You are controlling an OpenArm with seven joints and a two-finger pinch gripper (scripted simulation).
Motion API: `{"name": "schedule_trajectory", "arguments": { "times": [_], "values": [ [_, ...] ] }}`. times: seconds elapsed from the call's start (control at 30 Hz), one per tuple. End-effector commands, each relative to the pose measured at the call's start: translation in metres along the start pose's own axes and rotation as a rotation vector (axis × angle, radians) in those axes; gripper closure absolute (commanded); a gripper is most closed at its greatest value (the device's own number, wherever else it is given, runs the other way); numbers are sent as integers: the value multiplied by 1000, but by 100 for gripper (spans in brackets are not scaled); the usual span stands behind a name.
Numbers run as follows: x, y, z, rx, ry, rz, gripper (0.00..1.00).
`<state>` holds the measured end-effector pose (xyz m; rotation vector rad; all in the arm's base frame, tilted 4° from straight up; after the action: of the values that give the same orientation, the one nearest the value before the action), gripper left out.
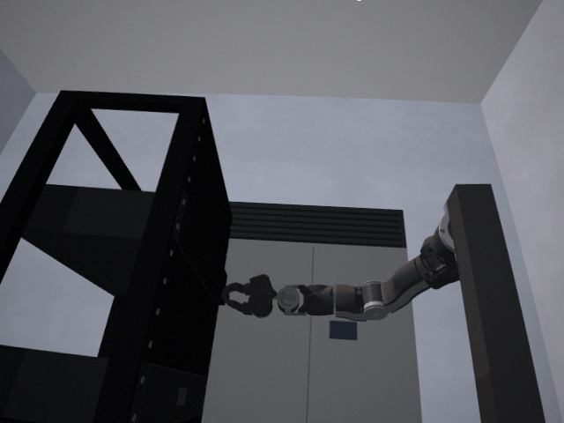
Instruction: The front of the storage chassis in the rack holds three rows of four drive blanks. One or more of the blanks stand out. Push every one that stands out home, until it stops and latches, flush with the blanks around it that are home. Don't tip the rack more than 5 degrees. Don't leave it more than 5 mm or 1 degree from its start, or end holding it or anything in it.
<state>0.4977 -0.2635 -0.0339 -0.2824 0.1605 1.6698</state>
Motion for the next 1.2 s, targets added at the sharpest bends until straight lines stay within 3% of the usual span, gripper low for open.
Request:
{"name": "schedule_trajectory", "arguments": {
  "times": [0.0,1.17],
  "values": [
    [15,-4,2,-2,2,49,100],
    [17,-7,1,-1,2,49,100]
  ]
}}
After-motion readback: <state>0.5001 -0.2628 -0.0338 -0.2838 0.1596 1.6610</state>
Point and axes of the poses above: the point where the finger pads meet when closed, its own y axis back along the fingers, its own z axis across the jaws, x = y × z, the point moved 3 cm from there along y, back along the fingers, and after that the axes turned 15 degrees about y, right-handed, at the moved point
